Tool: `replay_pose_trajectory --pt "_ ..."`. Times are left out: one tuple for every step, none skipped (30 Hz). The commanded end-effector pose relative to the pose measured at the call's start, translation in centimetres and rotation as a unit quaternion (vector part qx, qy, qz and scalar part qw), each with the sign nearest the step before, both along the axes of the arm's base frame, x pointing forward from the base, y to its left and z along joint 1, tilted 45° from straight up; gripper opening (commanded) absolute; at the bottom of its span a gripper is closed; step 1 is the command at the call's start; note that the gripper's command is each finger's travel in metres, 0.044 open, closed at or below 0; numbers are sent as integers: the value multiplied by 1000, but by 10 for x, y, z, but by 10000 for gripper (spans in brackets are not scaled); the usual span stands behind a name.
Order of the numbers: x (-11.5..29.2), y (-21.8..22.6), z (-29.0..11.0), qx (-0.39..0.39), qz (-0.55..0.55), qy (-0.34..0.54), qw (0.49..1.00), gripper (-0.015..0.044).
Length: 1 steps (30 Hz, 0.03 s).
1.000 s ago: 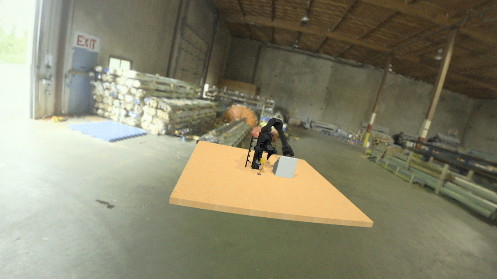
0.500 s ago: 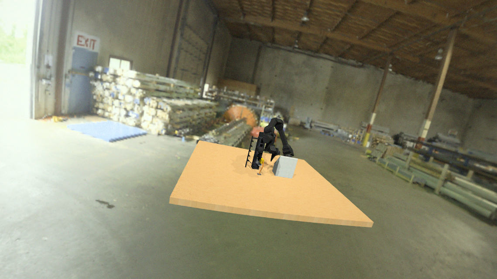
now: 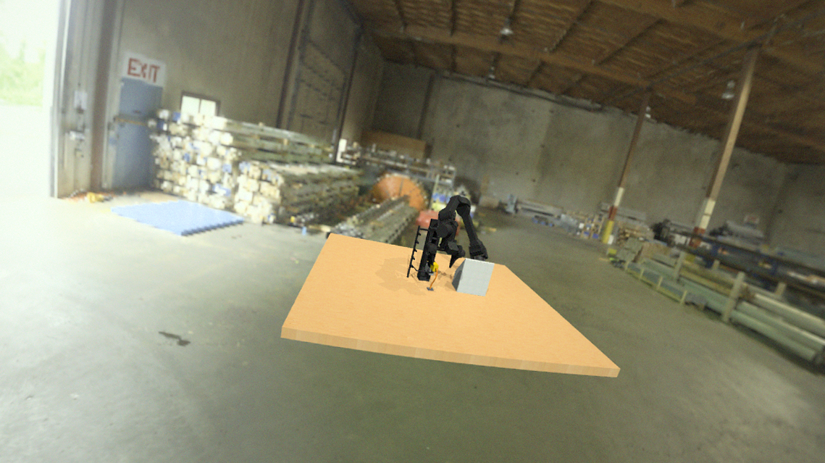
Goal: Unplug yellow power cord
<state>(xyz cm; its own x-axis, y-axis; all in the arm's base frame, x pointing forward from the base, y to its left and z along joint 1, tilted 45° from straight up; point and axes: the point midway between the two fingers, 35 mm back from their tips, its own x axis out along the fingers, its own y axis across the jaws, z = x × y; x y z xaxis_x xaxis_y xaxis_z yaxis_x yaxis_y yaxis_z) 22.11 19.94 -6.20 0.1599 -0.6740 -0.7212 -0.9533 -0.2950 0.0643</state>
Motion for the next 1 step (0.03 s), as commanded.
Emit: replay_pose_trajectory --pt "-1 0 -1 1 -3 0 1000 440"
